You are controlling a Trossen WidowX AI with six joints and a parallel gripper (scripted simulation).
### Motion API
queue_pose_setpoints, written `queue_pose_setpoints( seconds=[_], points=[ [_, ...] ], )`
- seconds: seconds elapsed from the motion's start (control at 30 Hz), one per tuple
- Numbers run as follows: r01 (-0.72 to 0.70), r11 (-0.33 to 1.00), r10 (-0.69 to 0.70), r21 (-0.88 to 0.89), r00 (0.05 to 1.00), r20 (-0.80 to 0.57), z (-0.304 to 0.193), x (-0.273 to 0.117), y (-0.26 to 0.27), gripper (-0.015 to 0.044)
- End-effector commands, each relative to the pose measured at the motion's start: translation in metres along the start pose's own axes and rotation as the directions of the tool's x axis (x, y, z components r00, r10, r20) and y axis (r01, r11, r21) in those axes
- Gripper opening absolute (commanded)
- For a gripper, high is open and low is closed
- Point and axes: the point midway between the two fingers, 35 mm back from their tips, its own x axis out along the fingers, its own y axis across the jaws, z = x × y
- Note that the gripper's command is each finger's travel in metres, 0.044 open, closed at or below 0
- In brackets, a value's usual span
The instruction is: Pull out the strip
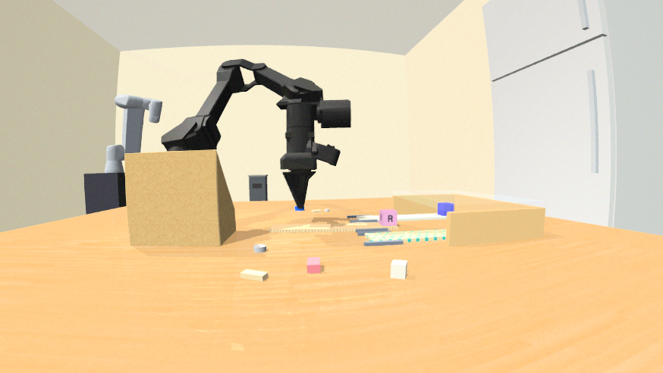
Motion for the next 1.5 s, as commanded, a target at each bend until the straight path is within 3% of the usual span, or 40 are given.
queue_pose_setpoints(
  seconds=[0.0, 1.47],
  points=[
    [0.003, 1.000, -0.003, 0.004, 1.000, -0.001, 0.016, -0.002, 0.000, 0.0440],
    [0.004, 1.000, -0.004, -0.002, 1.000, 0.005, 0.167, -0.020, -0.004, 0.0440]
  ],
)
